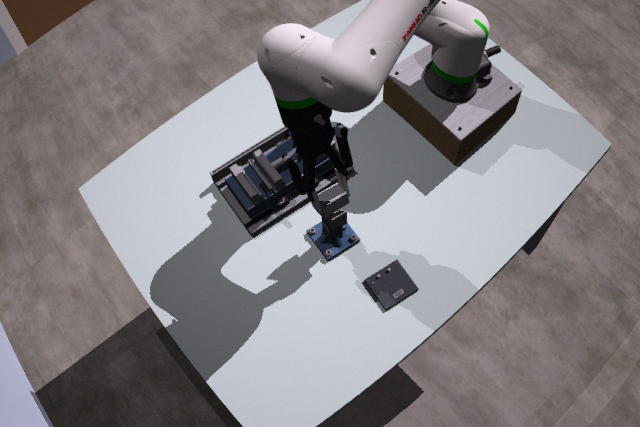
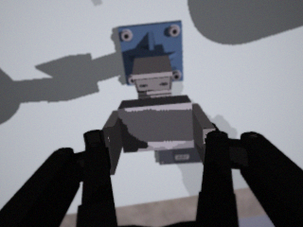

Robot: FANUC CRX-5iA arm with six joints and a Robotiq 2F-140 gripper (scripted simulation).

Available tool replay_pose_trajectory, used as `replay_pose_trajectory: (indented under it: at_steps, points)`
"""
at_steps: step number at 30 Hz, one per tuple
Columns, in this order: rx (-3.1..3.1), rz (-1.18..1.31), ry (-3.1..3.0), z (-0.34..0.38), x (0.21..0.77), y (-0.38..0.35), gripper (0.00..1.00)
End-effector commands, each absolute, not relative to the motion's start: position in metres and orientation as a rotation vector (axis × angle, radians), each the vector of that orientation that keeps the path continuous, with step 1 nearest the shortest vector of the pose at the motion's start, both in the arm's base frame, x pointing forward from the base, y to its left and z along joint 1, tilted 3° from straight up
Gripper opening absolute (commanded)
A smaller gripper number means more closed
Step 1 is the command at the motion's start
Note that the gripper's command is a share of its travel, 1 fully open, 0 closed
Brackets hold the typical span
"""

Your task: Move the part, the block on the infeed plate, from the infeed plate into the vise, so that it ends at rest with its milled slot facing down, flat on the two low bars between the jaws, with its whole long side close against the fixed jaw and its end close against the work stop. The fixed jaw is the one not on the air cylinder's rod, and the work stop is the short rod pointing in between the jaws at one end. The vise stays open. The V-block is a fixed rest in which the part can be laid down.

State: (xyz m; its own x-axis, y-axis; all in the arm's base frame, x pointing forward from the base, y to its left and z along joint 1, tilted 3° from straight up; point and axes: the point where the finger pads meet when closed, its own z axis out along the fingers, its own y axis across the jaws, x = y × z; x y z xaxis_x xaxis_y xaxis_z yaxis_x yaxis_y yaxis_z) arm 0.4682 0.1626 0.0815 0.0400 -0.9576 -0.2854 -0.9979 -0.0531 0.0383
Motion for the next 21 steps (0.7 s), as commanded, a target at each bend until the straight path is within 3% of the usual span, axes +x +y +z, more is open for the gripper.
replay_pose_trajectory:
  at_steps: [1, 21]
  points:
    - [-2.156, 0.313, 2.057, 0.0817, 0.4681, 0.1634, 0.0]
    - [-2.248, 0.145, 2.138, 0.0824, 0.4679, 0.1674, 0.0]
